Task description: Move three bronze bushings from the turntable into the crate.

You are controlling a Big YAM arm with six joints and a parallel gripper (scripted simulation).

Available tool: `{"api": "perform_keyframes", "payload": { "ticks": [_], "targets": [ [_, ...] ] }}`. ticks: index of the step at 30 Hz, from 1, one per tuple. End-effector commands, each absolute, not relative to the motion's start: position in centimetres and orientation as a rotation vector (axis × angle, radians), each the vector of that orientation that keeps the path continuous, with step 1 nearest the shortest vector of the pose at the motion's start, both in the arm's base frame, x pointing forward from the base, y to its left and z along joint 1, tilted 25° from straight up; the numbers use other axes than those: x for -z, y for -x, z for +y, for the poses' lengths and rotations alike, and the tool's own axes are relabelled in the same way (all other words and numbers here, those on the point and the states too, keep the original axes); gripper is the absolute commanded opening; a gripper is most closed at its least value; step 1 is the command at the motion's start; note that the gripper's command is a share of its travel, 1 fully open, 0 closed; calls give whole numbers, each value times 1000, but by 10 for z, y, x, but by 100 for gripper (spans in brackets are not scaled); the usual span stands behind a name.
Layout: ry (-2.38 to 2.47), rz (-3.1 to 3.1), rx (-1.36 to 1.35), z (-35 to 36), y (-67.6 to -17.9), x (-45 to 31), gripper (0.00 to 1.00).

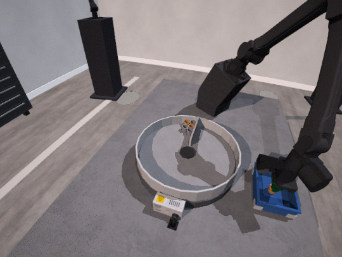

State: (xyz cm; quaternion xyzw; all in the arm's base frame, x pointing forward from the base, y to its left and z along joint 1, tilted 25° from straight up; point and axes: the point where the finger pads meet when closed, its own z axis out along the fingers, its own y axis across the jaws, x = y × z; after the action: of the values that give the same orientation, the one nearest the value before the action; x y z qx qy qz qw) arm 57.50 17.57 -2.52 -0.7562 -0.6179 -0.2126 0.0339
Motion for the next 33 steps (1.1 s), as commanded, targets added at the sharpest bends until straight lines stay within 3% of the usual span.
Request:
{"api": "perform_keyframes", "payload": {
  "ticks": [1,7,8,33],
  "targets": [
    [2322,-1909,688,186,-589,21,0],
    [2322,-1909,688,186,-589,21,0],
    [2322,-1909,688,186,-589,21,13],
    [2322,-1910,688,186,-589,21,13]
  ]
}}
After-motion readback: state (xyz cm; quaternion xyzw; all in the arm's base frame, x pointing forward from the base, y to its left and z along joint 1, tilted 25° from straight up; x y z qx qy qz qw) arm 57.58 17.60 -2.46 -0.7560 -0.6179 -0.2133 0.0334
